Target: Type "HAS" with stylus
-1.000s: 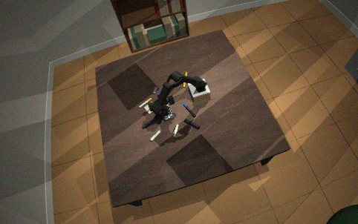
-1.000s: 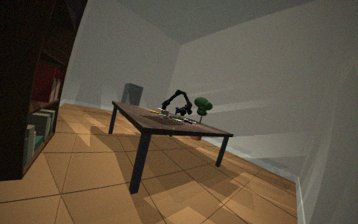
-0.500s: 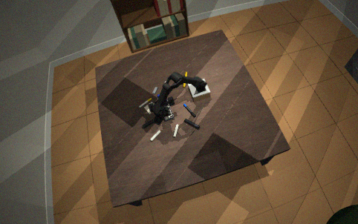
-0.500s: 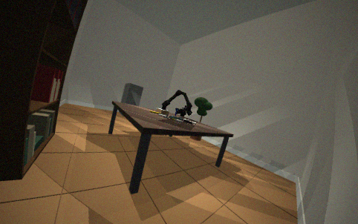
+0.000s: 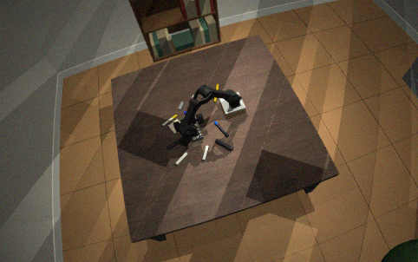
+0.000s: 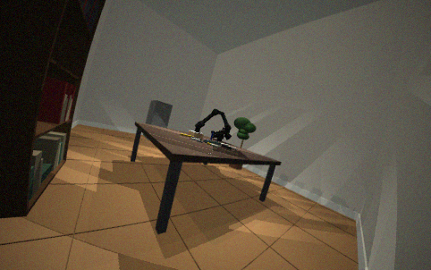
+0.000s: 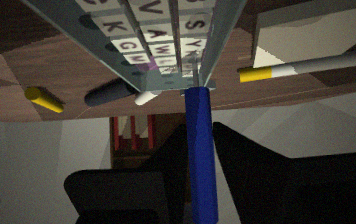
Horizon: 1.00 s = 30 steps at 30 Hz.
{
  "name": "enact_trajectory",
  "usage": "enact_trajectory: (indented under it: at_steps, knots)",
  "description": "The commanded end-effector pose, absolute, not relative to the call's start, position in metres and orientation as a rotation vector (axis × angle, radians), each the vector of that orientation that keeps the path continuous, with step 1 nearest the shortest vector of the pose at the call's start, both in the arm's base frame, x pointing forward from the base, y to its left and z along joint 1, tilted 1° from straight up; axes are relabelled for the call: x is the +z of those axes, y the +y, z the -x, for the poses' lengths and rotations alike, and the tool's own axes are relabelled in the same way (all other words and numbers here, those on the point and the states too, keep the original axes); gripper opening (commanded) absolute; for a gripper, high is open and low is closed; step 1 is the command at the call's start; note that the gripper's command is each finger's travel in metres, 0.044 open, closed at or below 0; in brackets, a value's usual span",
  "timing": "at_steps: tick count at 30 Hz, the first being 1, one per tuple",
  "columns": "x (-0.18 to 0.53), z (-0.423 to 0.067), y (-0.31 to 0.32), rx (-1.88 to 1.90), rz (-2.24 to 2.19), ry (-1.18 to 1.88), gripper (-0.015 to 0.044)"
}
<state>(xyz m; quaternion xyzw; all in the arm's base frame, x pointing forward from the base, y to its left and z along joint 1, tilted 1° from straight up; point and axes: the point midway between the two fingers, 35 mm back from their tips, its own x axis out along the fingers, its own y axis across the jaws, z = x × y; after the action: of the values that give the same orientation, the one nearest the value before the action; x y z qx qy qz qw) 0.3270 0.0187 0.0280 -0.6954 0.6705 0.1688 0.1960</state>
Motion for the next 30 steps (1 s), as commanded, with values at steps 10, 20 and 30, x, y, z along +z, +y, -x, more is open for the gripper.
enact_trajectory:
  at_steps: [10, 20, 30]
  knots:
    - [0.035, -0.328, 0.018, 0.473, 1.955, 1.876, 0.0081]
    - [0.067, -0.326, 0.019, 0.473, 1.955, 1.876, 0.0081]
    - [0.063, -0.324, 0.021, 0.475, 1.95, 1.877, 0.0]
